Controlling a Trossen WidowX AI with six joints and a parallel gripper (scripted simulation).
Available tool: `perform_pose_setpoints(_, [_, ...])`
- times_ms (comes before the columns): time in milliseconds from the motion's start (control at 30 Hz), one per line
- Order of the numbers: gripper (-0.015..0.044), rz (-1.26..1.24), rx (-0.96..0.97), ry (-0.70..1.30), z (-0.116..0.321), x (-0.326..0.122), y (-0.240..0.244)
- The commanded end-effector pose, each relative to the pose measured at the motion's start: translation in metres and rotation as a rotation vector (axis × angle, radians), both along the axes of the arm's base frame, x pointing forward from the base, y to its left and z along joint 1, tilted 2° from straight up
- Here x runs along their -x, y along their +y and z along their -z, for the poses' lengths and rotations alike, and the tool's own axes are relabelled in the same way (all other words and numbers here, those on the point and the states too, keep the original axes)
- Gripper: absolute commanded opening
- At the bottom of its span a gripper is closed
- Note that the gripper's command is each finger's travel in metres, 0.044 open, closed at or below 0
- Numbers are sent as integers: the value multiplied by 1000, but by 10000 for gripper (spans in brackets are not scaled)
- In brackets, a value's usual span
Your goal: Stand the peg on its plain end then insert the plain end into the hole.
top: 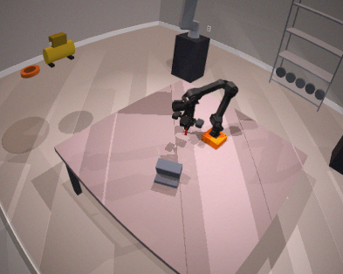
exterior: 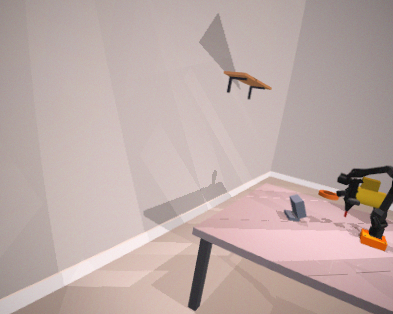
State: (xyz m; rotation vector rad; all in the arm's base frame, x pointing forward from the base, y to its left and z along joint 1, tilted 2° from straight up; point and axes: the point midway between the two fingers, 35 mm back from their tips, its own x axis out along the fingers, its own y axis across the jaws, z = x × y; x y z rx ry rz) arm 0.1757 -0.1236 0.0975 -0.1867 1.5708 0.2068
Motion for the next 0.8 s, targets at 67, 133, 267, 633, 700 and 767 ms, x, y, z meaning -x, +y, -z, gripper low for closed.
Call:
perform_pose_setpoints(67, [0, 3, 8, -9, -10, -1, 0])
perform_pose_setpoints(133, [0, 8, 5, -20, -9, -3, 0])
perform_pose_setpoints(267, [0, 23, -4, -56, -6, -9, 1])
perform_pose_setpoints(633, [0, 63, -34, -159, 2, -27, 2])
perform_pose_setpoints(700, [0, 70, -40, -178, 3, -30, 2])
perform_pose_setpoints(767, [0, 76, -46, -197, 4, -34, 2])
